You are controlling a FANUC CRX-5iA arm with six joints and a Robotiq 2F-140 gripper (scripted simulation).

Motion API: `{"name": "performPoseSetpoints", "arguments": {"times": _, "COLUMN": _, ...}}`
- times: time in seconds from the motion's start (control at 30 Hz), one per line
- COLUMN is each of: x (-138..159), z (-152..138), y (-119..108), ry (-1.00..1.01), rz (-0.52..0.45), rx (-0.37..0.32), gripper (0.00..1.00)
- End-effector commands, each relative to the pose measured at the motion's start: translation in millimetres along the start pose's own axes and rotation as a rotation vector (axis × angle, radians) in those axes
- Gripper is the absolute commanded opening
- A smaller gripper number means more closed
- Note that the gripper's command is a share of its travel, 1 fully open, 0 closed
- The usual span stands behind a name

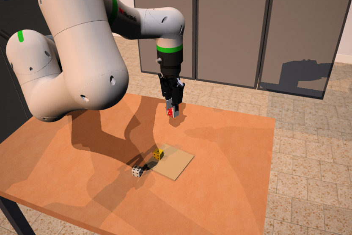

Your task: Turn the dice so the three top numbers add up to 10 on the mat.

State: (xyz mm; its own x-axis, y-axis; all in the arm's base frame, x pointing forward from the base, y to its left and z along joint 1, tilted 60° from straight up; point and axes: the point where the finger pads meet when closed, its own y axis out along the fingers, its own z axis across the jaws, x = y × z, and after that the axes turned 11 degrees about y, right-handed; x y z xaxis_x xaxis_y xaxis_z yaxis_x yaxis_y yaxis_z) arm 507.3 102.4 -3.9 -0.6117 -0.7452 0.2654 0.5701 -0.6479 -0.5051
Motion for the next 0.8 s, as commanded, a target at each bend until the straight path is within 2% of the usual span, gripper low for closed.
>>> {"name": "performPoseSetpoints", "arguments": {"times": 0.0, "x": 0.0, "z": 0.6, "y": -8.4, "ry": 0.0, "rz": -0.003, "rx": 0.0, "gripper": 0.16}}
{"name": "performPoseSetpoints", "arguments": {"times": 0.43, "x": 0.0, "z": 0.8, "y": -8.7, "ry": -0.021, "rz": -0.003, "rx": 0.0, "gripper": 0.16}}
{"name": "performPoseSetpoints", "arguments": {"times": 0.77, "x": 0.1, "z": 3.2, "y": -4.3, "ry": -0.407, "rz": -0.002, "rx": 0.0, "gripper": 0.16}}
